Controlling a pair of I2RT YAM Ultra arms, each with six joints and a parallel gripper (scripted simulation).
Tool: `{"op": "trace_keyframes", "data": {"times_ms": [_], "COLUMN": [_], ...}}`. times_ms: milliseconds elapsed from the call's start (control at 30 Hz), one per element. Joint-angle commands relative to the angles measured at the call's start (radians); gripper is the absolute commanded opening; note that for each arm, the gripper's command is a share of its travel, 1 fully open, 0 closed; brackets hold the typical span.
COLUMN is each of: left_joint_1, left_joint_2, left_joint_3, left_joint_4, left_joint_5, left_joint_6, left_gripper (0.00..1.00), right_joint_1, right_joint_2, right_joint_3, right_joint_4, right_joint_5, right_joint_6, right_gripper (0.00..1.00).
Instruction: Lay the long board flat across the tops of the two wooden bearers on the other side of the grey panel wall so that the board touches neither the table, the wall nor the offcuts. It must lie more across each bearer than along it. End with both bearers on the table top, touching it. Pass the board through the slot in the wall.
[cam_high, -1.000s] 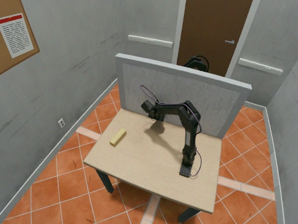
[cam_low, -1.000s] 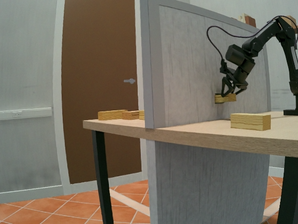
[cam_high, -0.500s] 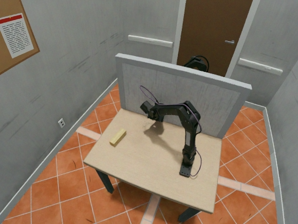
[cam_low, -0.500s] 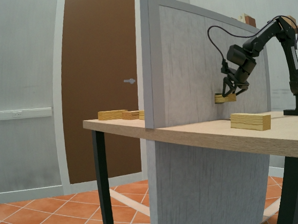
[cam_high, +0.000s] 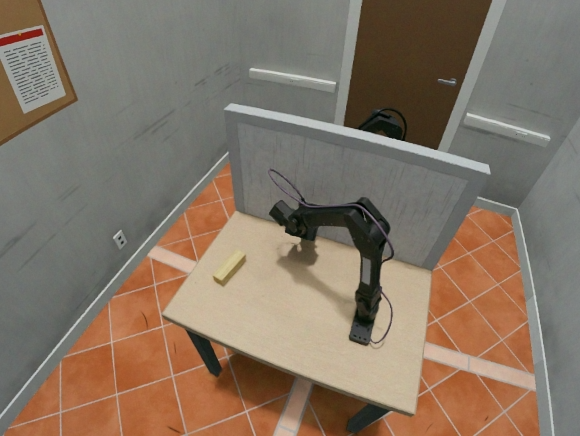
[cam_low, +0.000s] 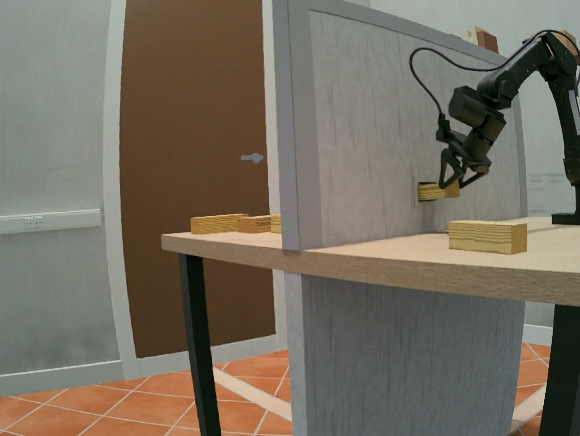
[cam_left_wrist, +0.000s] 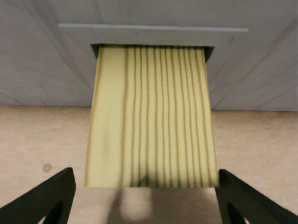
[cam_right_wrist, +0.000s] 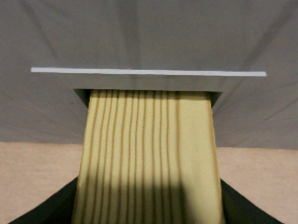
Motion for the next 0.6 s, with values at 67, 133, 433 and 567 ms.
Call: {"op": "trace_keyframes", "data": {"times_ms": [67, 133, 433, 567], "left_joint_1": [-0.006, 0.011, 0.016, 0.032], "left_joint_2": [-0.031, -0.032, -0.034, -0.035], "left_joint_3": [0.031, 0.017, 0.034, 0.025], "left_joint_4": [-0.017, -0.027, -0.028, -0.035], "left_joint_5": [0.029, 0.032, 0.038, 0.036], "left_joint_6": [0.014, 0.029, 0.036, 0.035], "left_gripper": [0.77, 0.77, 0.77, 0.77], "right_joint_1": [-0.008, -0.008, -0.008, -0.008], "right_joint_2": [-0.036, -0.036, -0.036, -0.036], "right_joint_3": [0.040, 0.040, 0.040, 0.040], "right_joint_4": [0.010, 0.010, 0.010, 0.010], "right_joint_5": [-0.019, -0.019, -0.019, -0.019], "right_joint_6": [0.006, 0.006, 0.006, 0.006], "right_gripper": [0.00, 0.00, 0.00, 0.00]}}
